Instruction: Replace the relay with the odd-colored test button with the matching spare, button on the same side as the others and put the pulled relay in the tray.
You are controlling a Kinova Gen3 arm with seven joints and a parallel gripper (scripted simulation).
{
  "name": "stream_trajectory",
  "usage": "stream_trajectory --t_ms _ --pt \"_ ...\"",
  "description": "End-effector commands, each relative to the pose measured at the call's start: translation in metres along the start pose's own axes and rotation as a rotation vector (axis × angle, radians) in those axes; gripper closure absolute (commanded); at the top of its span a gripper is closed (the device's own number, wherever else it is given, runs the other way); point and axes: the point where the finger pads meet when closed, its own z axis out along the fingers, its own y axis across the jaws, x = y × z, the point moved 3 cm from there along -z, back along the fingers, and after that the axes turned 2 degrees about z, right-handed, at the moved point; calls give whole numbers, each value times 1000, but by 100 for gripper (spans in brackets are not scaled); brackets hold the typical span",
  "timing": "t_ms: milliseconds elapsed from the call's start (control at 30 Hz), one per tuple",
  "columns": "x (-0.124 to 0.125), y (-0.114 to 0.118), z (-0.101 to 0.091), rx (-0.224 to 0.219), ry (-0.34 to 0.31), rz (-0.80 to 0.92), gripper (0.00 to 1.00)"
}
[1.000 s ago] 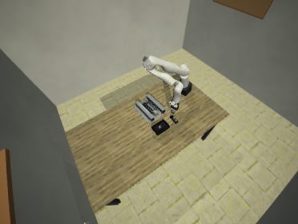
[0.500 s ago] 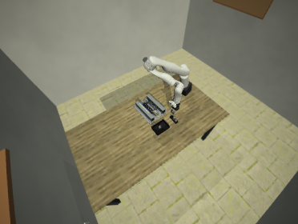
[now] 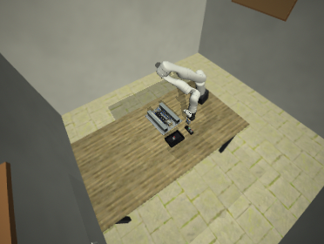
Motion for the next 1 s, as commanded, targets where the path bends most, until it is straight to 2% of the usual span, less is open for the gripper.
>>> stream_trajectory --t_ms 0,967 --pt "0 -1 -1 1 2 2 100" --pt "0 0 0 1 0 402 100"
